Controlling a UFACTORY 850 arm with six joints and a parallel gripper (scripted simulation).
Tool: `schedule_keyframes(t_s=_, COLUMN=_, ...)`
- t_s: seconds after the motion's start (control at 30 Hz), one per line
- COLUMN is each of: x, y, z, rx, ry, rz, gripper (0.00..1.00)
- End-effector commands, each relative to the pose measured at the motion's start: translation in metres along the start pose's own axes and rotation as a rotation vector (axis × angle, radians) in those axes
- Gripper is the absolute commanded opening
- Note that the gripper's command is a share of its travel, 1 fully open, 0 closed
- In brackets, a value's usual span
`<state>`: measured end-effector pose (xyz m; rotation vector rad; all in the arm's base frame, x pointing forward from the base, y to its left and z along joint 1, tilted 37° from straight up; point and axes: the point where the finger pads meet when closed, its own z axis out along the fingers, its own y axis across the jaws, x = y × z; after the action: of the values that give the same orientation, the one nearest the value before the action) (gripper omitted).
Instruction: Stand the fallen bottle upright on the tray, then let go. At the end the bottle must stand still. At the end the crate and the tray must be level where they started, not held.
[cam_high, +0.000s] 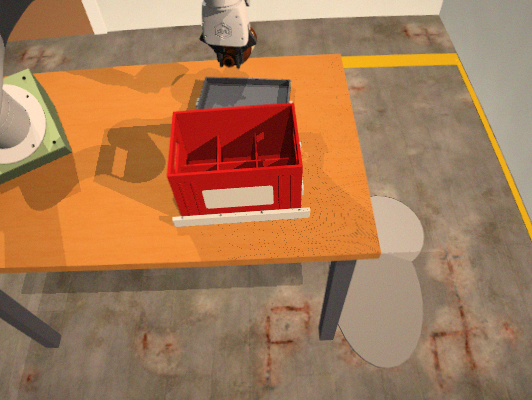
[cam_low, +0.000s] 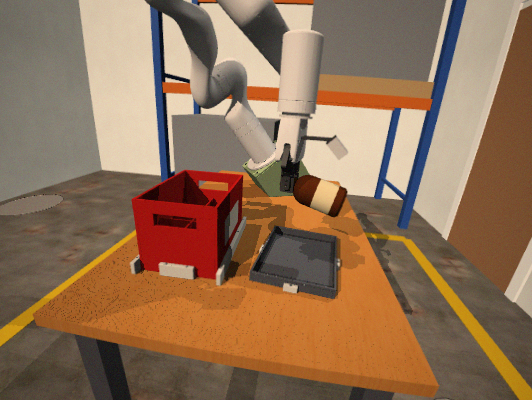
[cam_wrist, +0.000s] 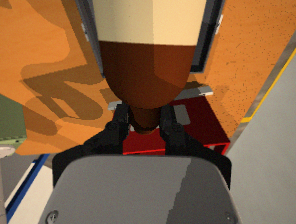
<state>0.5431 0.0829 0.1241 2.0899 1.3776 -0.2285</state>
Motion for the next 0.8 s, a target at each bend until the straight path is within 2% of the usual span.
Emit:
schedule_keyframes(t_s=0.0, x=0.0005, y=0.0006, z=-0.0008, rx=-0.001, ry=0.001, rz=-0.001, gripper=0.00)
schedule_keyframes(t_s=0.53, x=0.0005, y=0.0006, z=-0.0008, rx=-0.001, ry=0.001, rz=-0.032, gripper=0.00)
schedule_keyframes(t_s=0.77, x=0.0005, y=0.0006, z=-0.0008, rx=-0.001, ry=0.001, rz=-0.131, gripper=0.00)
